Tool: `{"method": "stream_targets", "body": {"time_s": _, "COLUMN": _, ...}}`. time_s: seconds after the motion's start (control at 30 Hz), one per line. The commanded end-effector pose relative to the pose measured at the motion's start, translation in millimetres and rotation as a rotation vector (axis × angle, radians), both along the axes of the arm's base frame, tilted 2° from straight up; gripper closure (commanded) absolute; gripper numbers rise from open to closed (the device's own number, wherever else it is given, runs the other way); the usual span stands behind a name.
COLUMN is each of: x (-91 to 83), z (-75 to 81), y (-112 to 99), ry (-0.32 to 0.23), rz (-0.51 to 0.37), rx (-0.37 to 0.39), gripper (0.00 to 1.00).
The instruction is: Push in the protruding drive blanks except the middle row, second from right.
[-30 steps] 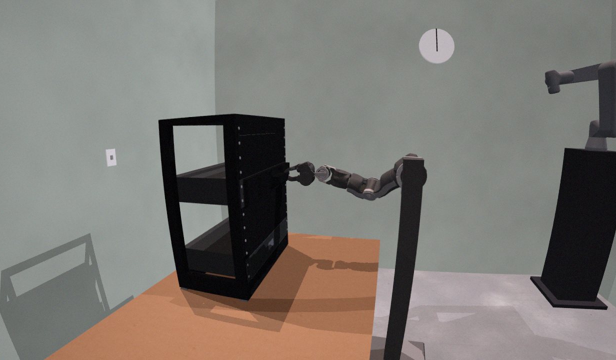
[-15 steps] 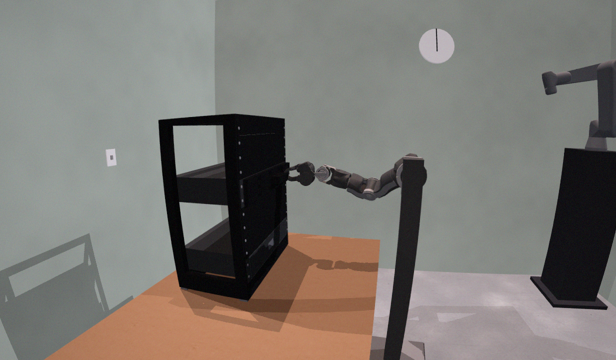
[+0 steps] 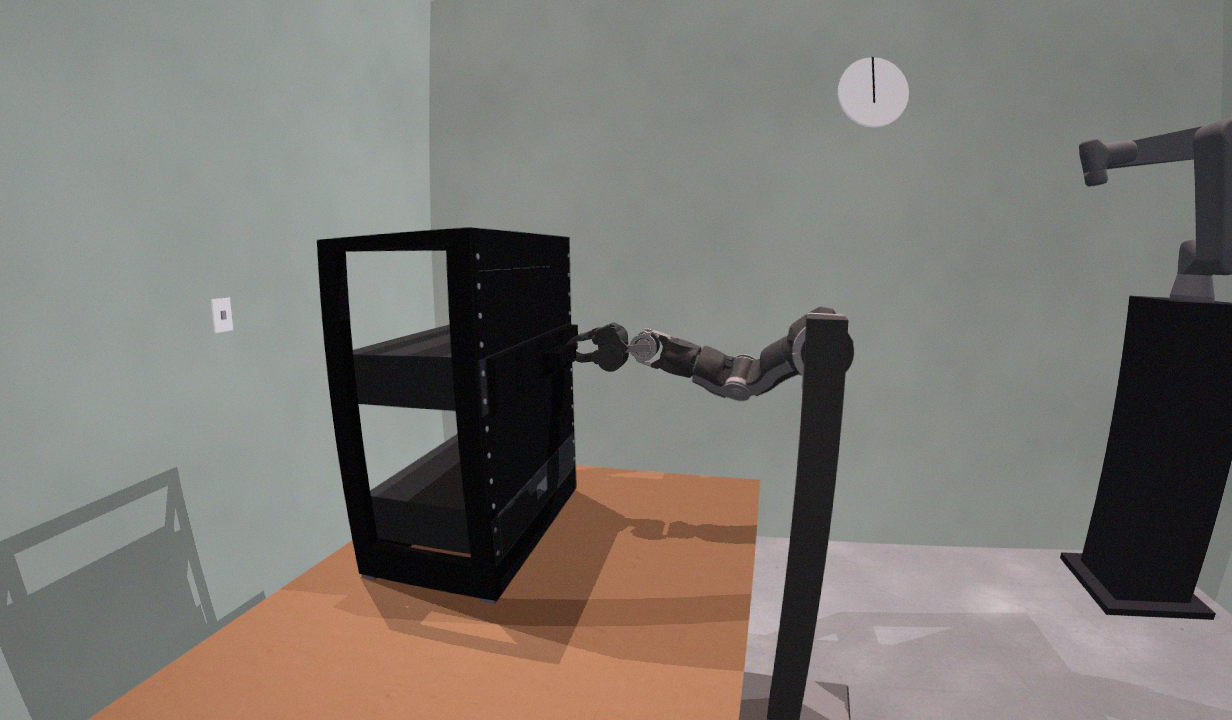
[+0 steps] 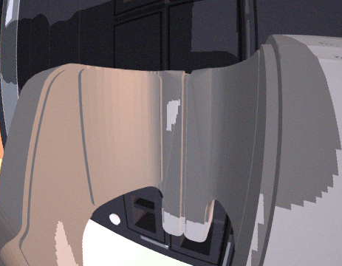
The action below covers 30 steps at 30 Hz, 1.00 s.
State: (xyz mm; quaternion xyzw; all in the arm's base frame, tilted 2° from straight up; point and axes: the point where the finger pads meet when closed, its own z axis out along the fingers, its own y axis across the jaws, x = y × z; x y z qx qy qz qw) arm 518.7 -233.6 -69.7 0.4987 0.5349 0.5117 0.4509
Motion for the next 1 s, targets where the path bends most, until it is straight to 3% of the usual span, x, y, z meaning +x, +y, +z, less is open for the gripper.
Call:
{"method": "stream_targets", "body": {"time_s": 0.0, "x": 1.8, "z": 10.9, "y": 6.0, "ry": -0.032, "rz": 0.015, "rx": 0.004, "gripper": 1.0}}
{"method": "stream_targets", "body": {"time_s": 0.97, "x": 5.9, "z": 11.2, "y": 7.1, "ry": -0.029, "rz": 0.015, "rx": 0.005, "gripper": 1.0}}
